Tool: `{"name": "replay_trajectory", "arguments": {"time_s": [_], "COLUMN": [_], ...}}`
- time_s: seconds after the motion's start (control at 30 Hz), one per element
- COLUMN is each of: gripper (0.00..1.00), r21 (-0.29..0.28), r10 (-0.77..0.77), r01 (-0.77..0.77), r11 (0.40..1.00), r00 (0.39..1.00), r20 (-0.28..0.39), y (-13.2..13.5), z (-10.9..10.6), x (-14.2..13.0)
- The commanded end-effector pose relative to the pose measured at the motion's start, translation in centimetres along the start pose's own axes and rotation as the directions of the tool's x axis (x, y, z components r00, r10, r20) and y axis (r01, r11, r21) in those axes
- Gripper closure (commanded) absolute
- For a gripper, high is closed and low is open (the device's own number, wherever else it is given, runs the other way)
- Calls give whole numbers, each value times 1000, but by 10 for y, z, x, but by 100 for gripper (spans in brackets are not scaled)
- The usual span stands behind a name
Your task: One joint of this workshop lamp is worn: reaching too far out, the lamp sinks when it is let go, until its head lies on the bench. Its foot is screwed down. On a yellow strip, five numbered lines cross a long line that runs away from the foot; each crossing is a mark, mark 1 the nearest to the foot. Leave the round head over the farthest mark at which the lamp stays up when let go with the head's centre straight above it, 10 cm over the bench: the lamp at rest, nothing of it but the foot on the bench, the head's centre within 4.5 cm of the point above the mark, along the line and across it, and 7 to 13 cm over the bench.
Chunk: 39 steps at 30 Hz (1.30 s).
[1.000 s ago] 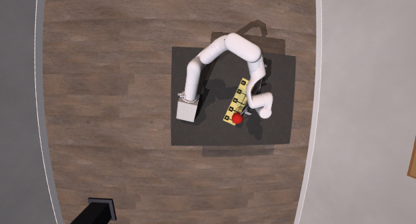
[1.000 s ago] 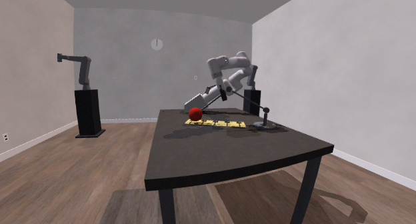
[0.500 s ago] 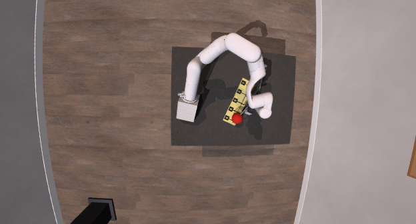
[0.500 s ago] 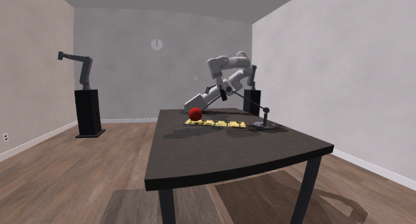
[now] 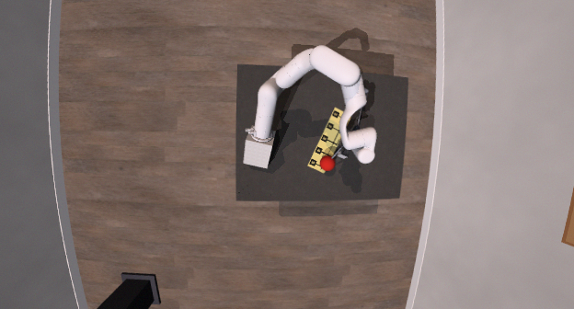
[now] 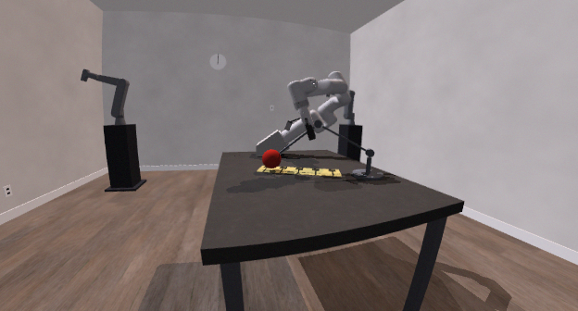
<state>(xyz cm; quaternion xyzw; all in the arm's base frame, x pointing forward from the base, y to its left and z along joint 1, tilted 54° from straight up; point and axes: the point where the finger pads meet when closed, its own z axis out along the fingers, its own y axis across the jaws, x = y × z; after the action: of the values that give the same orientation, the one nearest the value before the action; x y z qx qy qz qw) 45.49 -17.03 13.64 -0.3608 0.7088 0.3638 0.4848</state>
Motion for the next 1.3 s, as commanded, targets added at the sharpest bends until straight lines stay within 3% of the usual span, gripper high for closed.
{"name": "replay_trajectory", "arguments": {"time_s": [0.0,0.17,0.67,0.73,1.27], "gripper": [0,0,0,0,0], "r21": [5,5,5,5,7], "r10": [-2,-2,-2,-2,-2], "r01": [2,2,2,2,2], "r11": [1000,1000,1000,1000,1000], "r00": [1000,1000,1000,1000,1000], "r20": [-1,-1,-1,-1,-3], "y": [-1,-1,0,0,1], "z": [-2,-2,-67,-67,-128], "x": [0,0,-1,-1,-1]}}
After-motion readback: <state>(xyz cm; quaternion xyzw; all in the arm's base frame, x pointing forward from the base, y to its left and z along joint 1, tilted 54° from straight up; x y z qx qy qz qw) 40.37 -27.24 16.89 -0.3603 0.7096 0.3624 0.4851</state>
